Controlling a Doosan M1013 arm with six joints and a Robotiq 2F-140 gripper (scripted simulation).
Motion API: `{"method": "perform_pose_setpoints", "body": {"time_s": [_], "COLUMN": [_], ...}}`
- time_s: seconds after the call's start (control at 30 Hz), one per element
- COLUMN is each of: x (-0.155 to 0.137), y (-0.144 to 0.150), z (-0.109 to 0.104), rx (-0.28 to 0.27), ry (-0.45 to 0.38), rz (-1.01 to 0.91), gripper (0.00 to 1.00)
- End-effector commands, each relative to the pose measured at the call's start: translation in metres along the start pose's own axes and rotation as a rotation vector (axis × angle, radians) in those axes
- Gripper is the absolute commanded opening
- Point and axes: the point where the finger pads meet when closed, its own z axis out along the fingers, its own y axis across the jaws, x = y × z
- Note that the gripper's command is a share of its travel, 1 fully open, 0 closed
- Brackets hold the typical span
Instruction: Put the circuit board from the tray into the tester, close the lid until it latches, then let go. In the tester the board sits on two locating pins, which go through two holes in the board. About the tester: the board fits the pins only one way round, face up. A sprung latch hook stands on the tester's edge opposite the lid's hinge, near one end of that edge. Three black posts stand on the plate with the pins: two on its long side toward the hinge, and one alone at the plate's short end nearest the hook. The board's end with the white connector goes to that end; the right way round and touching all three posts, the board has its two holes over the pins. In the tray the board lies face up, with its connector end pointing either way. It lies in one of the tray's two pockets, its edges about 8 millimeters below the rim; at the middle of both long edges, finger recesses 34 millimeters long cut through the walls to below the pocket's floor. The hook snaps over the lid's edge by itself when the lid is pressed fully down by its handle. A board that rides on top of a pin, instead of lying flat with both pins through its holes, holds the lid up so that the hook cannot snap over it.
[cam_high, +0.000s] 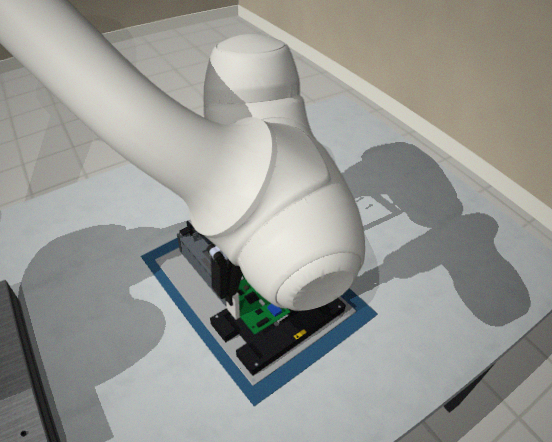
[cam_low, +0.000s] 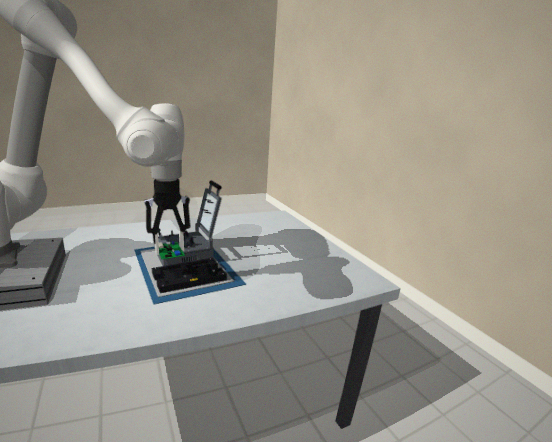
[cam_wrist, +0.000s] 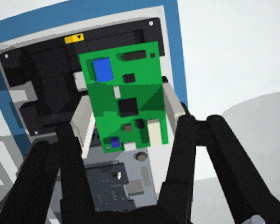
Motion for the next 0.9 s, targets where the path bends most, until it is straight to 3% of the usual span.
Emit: {"method": "perform_pose_setpoints", "body": {"time_s": [0.0,0.87], "x": [0.0012,0.0012], "y": [-0.0029,-0.0029], "z": [-0.0037,-0.0037], "rx": [0.004,0.004], "ry": [0.000,0.000], "rz": [-0.014,-0.024], "gripper": [0.46,0.46]}}
